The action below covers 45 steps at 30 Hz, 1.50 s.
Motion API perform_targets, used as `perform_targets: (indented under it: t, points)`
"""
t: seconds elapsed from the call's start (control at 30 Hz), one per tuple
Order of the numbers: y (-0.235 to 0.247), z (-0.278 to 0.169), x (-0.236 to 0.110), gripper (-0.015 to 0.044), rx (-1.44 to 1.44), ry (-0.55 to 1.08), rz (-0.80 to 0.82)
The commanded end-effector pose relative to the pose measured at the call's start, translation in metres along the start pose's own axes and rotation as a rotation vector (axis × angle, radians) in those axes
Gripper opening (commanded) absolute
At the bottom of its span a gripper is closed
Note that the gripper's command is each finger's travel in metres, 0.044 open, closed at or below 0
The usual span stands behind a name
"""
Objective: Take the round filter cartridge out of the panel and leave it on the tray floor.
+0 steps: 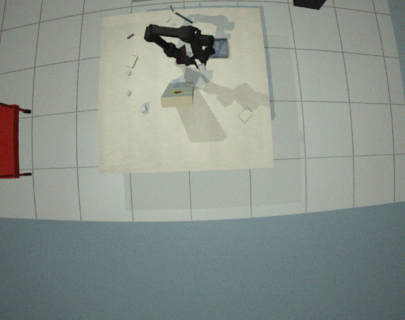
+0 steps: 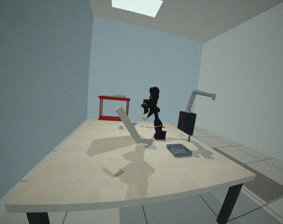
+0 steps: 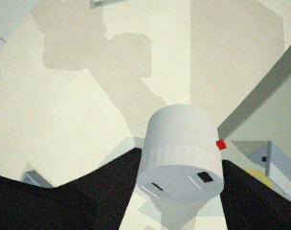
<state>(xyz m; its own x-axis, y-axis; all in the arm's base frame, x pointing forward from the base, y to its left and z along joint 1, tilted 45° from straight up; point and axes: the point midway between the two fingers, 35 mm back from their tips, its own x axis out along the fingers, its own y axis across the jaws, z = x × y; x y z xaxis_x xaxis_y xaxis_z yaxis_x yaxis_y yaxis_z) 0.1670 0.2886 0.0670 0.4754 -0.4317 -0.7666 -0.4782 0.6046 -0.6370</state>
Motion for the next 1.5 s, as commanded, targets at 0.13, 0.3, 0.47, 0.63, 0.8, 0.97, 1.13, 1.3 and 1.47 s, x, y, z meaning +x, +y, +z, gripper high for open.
perform_targets:
  t: [0.13,0.3,0.47,0.63,0.8,0.97,1.13,1.3,1.47]
  points:
    - [0.06,-0.011,-0.01,0.0,-0.287,-0.008,0.169]
    - [0.099,-0.023,-0.018,0.0,-0.489,-0.03,0.28]
    - [0.125,-0.032,-0.025,0.0,-0.631,-0.055,0.357]
    - [0.129,-0.036,-0.024,0.0,-0.642,-0.056,0.363]
    - [0.152,-0.062,-0.018,0.0,-0.725,-0.058,0.413]
    - [0.172,-0.091,-0.01,0.0,-0.813,-0.059,0.463]
    - [0.189,-0.121,-0.002,0.0,-0.901,-0.059,0.513]
    - [0.201,-0.152,0.007,0.0,-0.99,-0.056,0.561]
    - [0.21,-0.183,0.017,0.0,-1.08,-0.052,0.608]
